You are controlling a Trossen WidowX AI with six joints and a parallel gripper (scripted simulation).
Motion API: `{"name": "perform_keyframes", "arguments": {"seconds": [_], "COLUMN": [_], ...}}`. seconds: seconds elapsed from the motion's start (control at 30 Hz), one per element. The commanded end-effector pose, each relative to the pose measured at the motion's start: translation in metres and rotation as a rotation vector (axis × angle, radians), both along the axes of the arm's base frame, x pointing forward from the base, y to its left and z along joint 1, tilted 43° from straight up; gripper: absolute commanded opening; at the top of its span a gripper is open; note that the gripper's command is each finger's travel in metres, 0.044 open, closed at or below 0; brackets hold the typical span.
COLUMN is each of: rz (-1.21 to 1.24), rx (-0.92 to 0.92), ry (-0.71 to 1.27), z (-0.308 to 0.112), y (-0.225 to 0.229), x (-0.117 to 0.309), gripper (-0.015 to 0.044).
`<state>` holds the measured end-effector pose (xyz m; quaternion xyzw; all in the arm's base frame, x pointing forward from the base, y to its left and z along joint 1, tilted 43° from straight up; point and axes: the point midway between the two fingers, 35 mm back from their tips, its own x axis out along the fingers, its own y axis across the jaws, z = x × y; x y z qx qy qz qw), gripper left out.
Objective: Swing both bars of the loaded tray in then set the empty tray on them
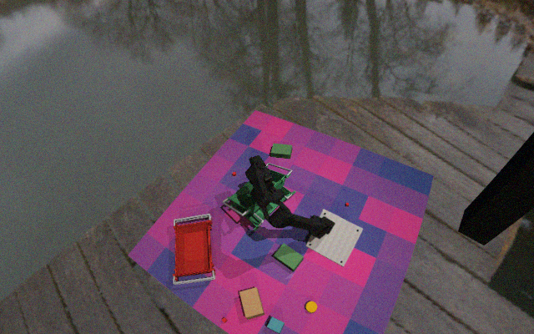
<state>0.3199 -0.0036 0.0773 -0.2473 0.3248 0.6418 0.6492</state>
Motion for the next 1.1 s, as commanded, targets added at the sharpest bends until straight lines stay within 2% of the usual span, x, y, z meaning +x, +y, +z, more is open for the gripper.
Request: {"name": "perform_keyframes", "arguments": {"seconds": [0.0, 1.07], "rz": [0.001, 0.001], "rx": [-0.001, 0.0], "ry": [0.001, 0.001], "z": [-0.002, -0.017], "y": [0.003, 0.018], "x": [-0.004, -0.017], "gripper": [0.0, 0.0]}}
